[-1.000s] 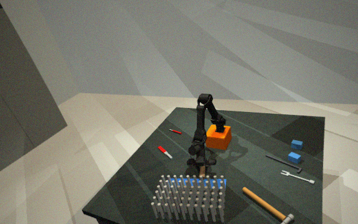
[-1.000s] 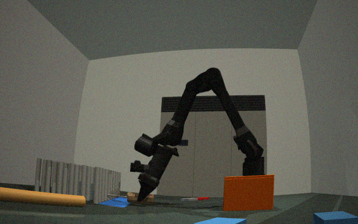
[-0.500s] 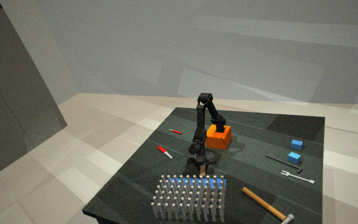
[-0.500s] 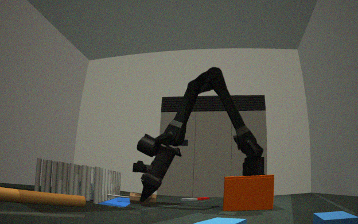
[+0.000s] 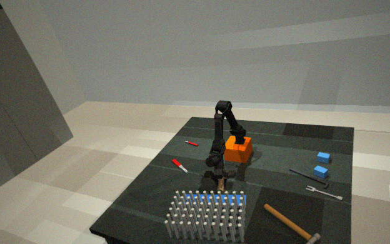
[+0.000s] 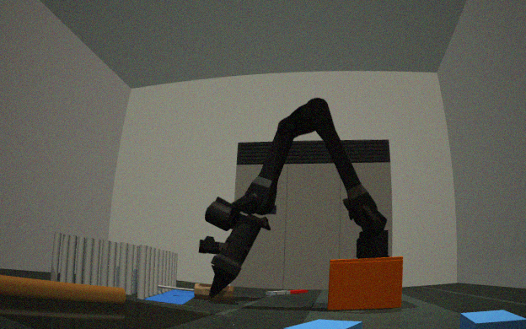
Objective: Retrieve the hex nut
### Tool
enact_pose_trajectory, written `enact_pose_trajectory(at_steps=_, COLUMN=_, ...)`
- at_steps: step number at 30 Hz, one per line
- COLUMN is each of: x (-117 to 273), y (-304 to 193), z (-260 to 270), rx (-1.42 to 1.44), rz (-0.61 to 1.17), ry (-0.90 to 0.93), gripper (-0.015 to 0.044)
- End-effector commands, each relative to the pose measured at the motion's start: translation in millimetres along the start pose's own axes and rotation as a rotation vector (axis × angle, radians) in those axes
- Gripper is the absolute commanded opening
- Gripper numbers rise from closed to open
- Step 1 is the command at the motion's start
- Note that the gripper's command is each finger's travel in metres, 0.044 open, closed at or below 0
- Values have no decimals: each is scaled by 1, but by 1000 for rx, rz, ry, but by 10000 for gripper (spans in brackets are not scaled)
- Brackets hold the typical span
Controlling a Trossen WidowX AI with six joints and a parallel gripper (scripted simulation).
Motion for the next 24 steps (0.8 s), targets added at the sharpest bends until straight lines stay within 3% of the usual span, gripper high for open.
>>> enact_pose_trajectory(at_steps=1, x=2, y=-3, z=0, rx=4, rz=-1, ry=4, gripper=0)
enact_pose_trajectory(at_steps=24, x=7, y=-16, z=-3, rx=4, rz=0, ry=3, gripper=0)
Point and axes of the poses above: the point midway between the two fingers, 35 mm back from their tips, its own x axis back along the fingers, its own z axis across the jaws, y = z × x, the point moved 10 cm from there along x, back along the fingers, and after that the axes turned 14 degrees about -x, right-handed, at the moved point
